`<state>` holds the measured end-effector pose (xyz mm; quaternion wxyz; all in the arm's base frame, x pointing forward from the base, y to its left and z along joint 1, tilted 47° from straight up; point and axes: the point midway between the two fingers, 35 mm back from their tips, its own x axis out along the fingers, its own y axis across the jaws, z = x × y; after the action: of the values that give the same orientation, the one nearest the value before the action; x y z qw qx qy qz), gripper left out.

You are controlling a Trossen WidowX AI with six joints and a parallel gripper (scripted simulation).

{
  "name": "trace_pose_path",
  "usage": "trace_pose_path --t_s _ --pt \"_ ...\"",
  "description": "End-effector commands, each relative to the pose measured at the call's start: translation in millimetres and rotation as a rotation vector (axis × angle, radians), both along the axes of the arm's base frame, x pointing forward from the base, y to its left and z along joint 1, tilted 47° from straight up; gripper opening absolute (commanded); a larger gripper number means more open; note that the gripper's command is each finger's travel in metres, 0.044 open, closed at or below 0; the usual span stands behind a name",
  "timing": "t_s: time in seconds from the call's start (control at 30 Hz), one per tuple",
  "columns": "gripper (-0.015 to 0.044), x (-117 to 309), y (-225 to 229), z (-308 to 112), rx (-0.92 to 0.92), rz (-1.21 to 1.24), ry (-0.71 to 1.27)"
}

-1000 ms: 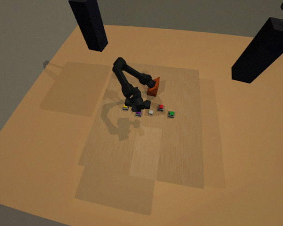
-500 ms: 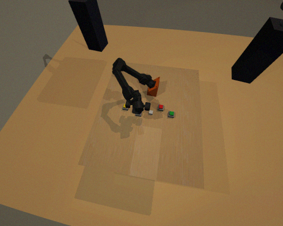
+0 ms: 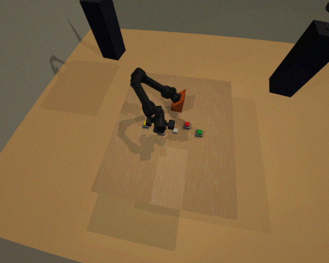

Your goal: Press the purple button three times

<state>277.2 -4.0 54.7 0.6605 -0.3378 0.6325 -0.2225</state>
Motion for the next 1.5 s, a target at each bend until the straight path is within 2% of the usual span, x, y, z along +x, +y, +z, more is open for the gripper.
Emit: trace_pose_path --t_s 0.0,1.03,1.2,1.47 --pt "0.0020 0.2 -5.7 -5.5 -0.005 0.004 0.004" --pt "0.0020 1.5 -19.6 -17.8 -0.007 0.003 0.004" --pt "0.0020 -1.9 5.5 5.3 -0.005 0.003 0.005" --pt "0.0020 -1.5 3.8 3.6 -0.005 0.003 0.005"
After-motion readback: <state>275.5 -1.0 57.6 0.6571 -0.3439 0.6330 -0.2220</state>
